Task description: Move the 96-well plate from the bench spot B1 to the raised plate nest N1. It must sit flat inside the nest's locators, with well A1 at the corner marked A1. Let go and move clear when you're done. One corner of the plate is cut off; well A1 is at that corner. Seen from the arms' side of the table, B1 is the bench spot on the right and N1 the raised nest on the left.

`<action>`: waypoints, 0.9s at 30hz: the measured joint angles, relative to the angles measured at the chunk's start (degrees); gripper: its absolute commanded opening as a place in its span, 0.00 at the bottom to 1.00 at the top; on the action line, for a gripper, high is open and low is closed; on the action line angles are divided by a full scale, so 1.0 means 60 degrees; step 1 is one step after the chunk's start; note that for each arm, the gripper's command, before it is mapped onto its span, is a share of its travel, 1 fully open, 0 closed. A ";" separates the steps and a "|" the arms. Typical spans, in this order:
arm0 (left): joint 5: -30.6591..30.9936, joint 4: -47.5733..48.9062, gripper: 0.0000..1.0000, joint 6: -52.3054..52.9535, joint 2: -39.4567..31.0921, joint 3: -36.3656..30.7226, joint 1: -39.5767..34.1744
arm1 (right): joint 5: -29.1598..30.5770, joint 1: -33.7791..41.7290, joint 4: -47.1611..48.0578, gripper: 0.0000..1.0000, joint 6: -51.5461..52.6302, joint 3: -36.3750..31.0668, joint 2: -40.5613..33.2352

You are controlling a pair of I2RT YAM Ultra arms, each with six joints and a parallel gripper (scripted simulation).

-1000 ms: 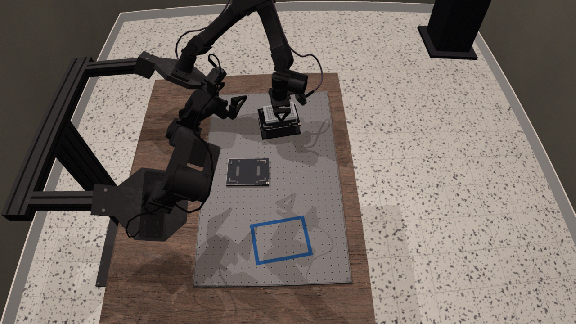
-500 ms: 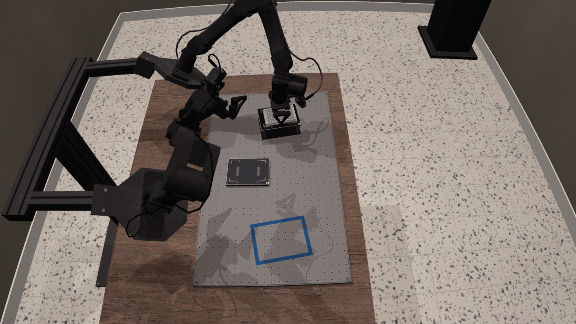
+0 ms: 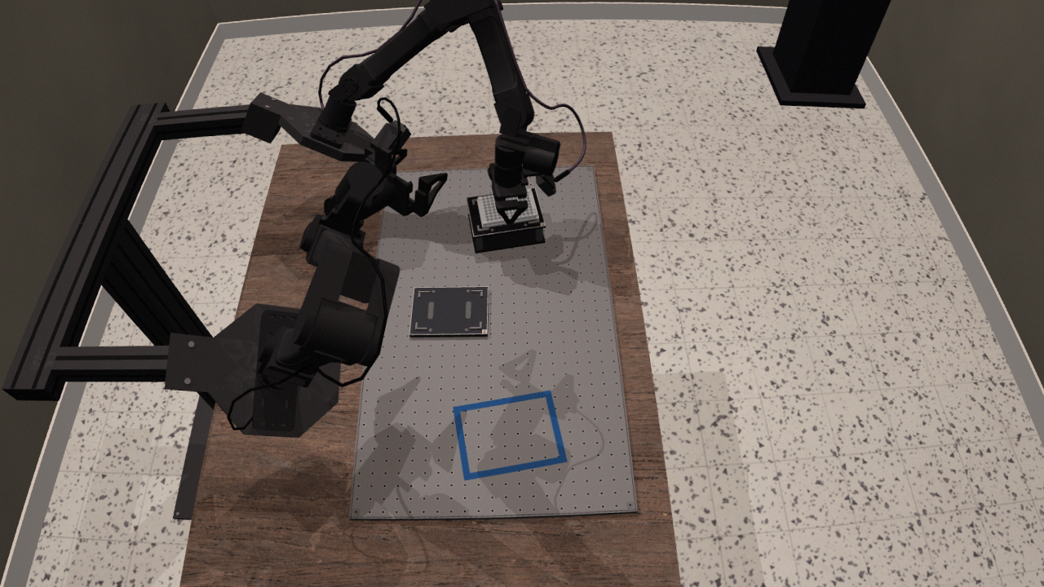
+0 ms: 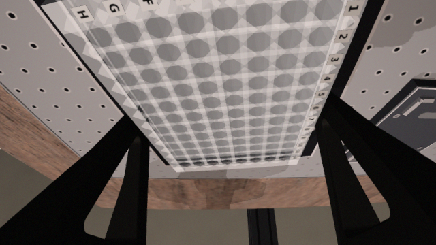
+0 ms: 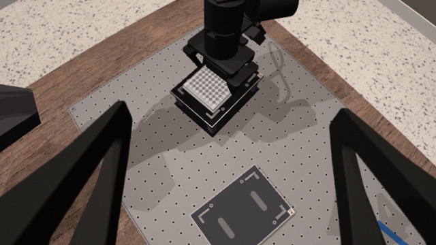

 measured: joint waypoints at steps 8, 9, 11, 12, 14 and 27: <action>-0.0004 -0.0091 0.81 -0.0066 0.0000 0.0029 0.0004 | 0.0000 0.0000 0.0000 1.00 0.0000 0.0000 0.0000; -0.0004 -0.0106 0.81 -0.0080 0.0000 0.0033 0.0004 | 0.0000 0.0000 0.0000 1.00 0.0000 0.0000 0.0000; 0.0000 -0.0153 0.81 -0.0117 0.0000 0.0044 0.0004 | 0.0000 0.0000 0.0000 1.00 0.0000 0.0000 0.0000; 0.0000 -0.0175 0.81 -0.0135 0.0000 0.0047 0.0000 | 0.0000 0.0000 0.0000 1.00 0.0000 0.0000 0.0000; -0.0004 -0.0219 0.81 -0.0160 -0.0022 0.0047 -0.0007 | 0.0000 0.0000 0.0000 1.00 0.0000 0.0000 0.0000; -0.0004 -0.0448 0.81 -0.0197 -0.0058 0.0047 -0.0015 | 0.0000 0.0000 0.0000 1.00 0.0000 0.0000 0.0000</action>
